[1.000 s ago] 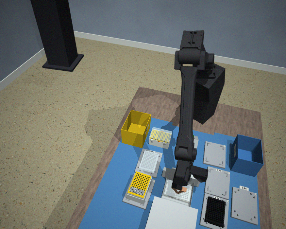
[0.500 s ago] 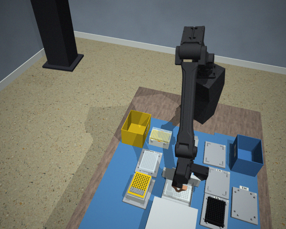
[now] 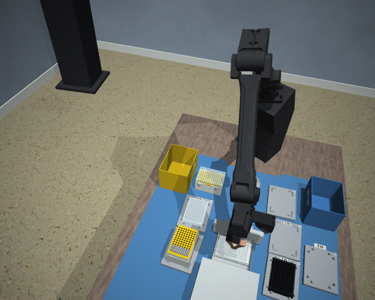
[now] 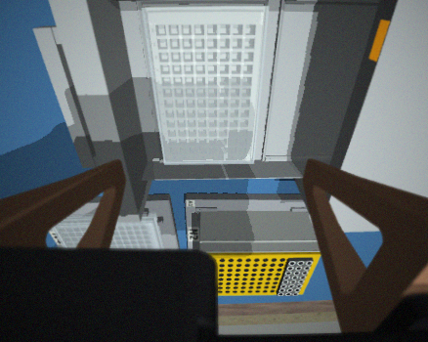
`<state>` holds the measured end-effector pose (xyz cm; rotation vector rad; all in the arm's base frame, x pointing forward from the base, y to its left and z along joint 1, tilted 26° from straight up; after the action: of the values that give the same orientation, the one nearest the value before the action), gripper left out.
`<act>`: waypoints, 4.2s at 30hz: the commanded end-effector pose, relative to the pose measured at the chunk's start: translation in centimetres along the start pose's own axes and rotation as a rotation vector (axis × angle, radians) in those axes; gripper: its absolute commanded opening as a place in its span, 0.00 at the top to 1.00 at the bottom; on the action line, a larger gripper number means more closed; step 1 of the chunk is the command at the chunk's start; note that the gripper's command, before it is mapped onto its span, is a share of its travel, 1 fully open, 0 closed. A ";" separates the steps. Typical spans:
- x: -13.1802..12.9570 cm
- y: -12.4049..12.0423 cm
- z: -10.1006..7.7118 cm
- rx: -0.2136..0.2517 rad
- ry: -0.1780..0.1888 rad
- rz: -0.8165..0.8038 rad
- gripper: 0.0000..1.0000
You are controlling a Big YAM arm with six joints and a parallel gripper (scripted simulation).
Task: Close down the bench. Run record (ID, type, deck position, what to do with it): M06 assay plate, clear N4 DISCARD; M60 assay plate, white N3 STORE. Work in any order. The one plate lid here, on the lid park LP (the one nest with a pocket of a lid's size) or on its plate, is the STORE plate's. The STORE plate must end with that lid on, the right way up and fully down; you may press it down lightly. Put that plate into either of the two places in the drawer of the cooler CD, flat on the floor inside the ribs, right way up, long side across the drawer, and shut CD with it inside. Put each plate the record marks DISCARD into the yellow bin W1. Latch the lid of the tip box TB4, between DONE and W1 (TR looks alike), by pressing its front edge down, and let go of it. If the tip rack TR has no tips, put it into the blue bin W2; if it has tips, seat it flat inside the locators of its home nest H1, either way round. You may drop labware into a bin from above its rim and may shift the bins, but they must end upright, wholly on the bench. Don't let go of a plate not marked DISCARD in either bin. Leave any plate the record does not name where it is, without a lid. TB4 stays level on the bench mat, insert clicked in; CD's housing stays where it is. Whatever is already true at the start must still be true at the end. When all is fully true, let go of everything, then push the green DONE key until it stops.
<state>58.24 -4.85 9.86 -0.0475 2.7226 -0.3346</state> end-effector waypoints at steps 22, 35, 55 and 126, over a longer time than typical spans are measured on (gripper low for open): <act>0.2 0.7 -3.2 -0.005 0.004 0.003 0.00; 0.1 0.6 -3.2 -0.005 0.003 0.004 0.00; 0.1 0.6 -3.2 -0.005 0.003 0.004 0.00; 14.3 2.0 -0.8 -0.002 0.001 0.001 1.00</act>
<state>44.40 -3.96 3.97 -0.0417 2.7462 -0.3348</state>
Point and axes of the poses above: the point where the finger pads meet when closed, its own z axis out along the fingers, its own x axis across the jaws, y = z × x, the point moved 10 cm from there along -z, back along the fingers, and after that the axes turned 6 degrees about -z, right-handed, at the moved point
